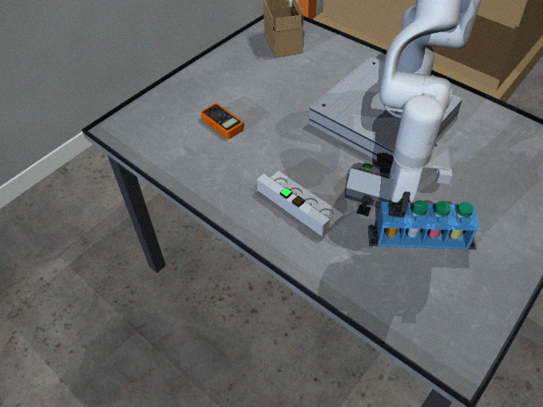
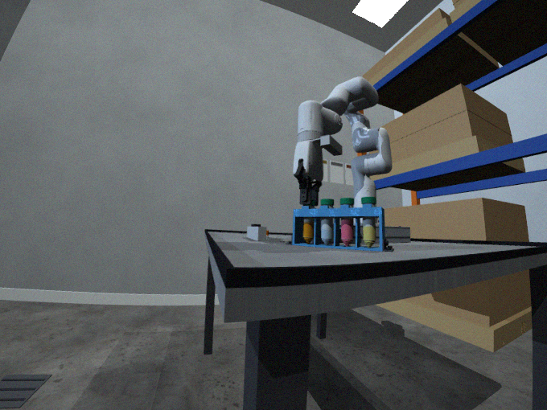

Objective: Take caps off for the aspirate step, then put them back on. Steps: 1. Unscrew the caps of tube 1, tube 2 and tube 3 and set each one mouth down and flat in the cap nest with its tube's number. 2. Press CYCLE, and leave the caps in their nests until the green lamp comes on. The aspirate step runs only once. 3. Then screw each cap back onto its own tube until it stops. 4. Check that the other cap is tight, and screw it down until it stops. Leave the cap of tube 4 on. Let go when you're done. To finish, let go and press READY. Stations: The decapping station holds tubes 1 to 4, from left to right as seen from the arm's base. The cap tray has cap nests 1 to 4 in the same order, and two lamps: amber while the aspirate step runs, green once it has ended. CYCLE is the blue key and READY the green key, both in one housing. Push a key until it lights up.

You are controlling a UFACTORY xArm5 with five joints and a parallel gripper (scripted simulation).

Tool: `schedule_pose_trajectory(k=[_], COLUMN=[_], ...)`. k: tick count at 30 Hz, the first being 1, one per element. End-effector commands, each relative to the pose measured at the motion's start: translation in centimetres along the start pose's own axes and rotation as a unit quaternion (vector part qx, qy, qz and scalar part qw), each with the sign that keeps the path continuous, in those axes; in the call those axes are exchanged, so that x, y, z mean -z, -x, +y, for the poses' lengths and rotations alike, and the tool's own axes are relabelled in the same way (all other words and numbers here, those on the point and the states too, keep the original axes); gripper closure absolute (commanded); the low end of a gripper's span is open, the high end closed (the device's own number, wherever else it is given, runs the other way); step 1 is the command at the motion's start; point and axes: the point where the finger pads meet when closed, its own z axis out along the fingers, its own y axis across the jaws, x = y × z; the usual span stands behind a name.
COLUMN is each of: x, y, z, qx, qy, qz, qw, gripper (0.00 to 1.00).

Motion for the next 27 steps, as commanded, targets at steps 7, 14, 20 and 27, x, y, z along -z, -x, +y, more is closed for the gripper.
schedule_pose_trajectory(k=[7, 14, 20, 27], x=[0.08, 0.06, 0.06, 0.06], y=[0.01, 0.01, 0.01, 0.01], z=[0.12, 0.12, 0.12, 0.12], qx=[-0.242, -0.337, -0.337, -0.337], qy=[0.002, 0.001, 0.001, 0.001], qz=[0.007, 0.008, 0.008, 0.008], qw=[0.97, 0.941, 0.941, 0.941], gripper=[1.0, 1.0, 1.0, 0.54])
